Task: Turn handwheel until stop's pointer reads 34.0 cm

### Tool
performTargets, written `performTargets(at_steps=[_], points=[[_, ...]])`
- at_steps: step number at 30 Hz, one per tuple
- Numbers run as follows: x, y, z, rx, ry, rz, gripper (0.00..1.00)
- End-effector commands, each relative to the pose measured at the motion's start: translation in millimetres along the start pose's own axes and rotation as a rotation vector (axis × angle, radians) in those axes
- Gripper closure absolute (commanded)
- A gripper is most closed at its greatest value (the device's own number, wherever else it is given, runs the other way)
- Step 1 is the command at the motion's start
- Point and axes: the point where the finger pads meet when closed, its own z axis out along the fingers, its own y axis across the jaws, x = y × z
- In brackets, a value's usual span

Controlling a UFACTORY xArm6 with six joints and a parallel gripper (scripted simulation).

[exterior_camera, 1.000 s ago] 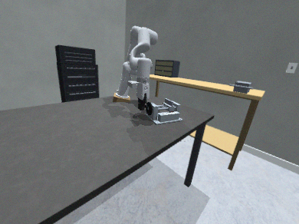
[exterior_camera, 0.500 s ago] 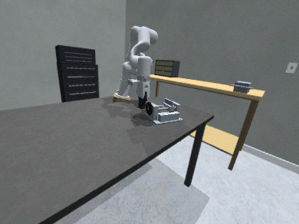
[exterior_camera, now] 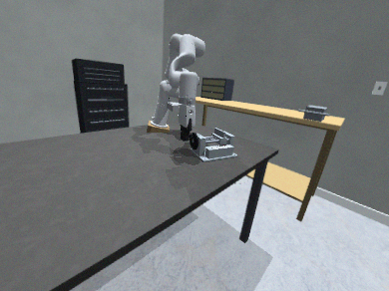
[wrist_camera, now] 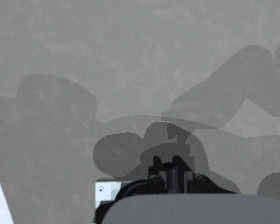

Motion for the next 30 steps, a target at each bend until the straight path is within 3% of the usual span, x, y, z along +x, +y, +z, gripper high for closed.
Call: performTargets(at_steps=[1, 30], points=[[0.0, -4.3, -3.7, 0.008, 0.001, -0.001, 0.94], [0.0, -7.4, -5.6, 0.008, 0.001, -0.001, 0.94]])
